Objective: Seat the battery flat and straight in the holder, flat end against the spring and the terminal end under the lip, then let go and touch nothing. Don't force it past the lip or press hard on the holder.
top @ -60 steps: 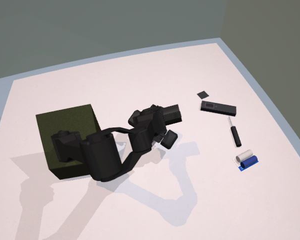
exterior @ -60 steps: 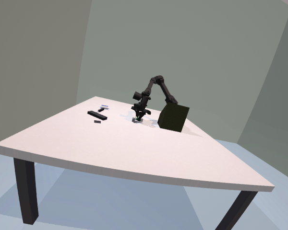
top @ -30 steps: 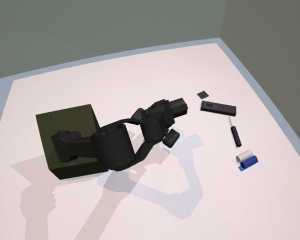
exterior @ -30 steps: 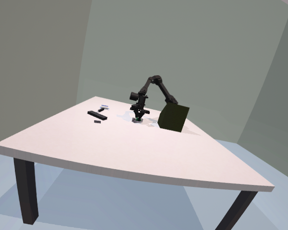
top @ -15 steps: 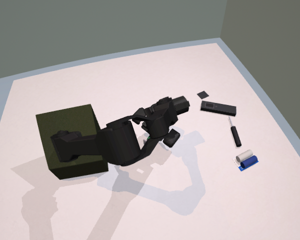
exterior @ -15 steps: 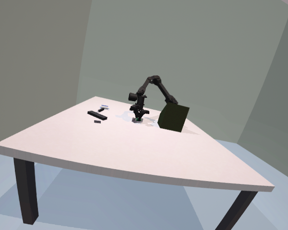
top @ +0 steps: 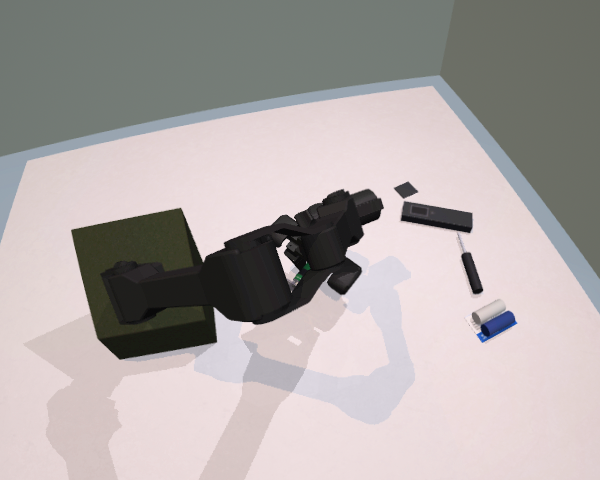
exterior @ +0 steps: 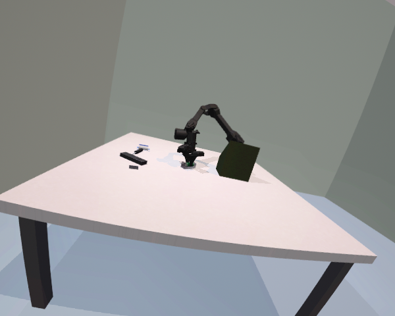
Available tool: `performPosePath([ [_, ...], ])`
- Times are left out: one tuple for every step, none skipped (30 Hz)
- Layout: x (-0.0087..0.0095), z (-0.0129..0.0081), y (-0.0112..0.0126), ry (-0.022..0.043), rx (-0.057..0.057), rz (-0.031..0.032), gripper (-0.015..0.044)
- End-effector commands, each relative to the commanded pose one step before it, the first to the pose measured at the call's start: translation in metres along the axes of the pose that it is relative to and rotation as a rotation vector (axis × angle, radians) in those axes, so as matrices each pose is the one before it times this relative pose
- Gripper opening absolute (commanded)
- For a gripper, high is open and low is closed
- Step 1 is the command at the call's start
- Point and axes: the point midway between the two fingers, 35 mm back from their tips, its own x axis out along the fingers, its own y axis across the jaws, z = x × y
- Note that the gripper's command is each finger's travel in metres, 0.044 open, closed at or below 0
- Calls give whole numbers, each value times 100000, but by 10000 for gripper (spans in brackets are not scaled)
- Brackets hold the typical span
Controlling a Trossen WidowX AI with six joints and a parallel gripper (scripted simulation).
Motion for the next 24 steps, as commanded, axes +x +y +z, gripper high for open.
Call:
performPosePath([
  [254,-298,-7,3527,-229,-315,88],
  [-7,3,-20,403,31,80,88],
  [-8,3,-21,403,31,79,88],
  [-31,0,-12,331,24,97,88],
  [-31,0,-12,333,24,97,88],
  [-23,0,-9,241,17,69,88],
  [-14,0,-5,144,10,41,88],
  [-5,0,-2,49,3,14,88],
  [0,0,0,0,0,0,88],
  [-1,-3,1,112,-22,102,88],
  [-1,-5,1,184,-37,167,88],
  [-1,-2,0,66,-13,60,88],
  [6,-4,5,90,-14,23,88],
  [3,-2,2,44,-7,11,88],
  [0,0,0,0,0,0,88],
  [16,-17,19,70,-30,74,88],
  [0,0,0,0,0,0,88],
  [0,0,0,0,0,0,88],
  [3,-4,3,-27,-2,4,88],
  [3,-4,3,-27,-2,4,88],
  [0,0,0,0,0,0,88],
  [0,0,0,0,0,0,88],
  [0,0,0,0,0,0,88],
  [0,0,0,0,0,0,88],
])
